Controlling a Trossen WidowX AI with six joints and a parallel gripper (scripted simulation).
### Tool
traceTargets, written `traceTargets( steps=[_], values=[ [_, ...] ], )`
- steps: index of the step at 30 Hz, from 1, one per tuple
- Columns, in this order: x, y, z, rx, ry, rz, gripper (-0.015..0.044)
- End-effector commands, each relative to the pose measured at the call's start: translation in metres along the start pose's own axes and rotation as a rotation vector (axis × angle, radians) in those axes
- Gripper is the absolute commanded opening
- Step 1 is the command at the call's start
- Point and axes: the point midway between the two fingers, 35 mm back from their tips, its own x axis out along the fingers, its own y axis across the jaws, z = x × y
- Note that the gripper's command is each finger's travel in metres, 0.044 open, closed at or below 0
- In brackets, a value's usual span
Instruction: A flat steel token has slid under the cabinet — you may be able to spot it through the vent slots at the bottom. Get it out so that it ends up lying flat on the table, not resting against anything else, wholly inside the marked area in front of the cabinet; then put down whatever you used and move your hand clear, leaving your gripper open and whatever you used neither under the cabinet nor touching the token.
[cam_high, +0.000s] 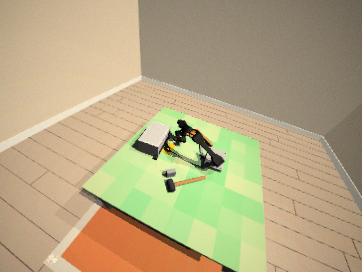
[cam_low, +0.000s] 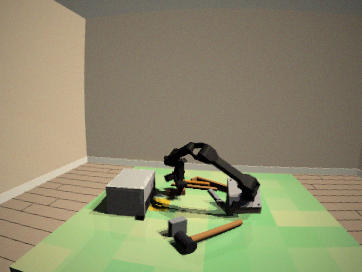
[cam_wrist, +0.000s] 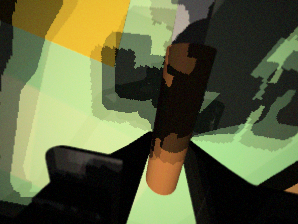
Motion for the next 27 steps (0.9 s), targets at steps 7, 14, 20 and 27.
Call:
traceTargets(
  steps=[7, 14, 20, 27],
  values=[
    [0.000, 0.001, 0.011, -0.003, -0.005, -0.001, 0.0000],
    [0.001, 0.006, 0.011, -0.003, -0.005, -0.001, 0.0000],
    [0.001, 0.012, 0.011, -0.003, -0.005, -0.001, 0.0000],
    [0.001, 0.019, 0.011, -0.003, -0.005, 0.000, 0.0000]
  ],
)
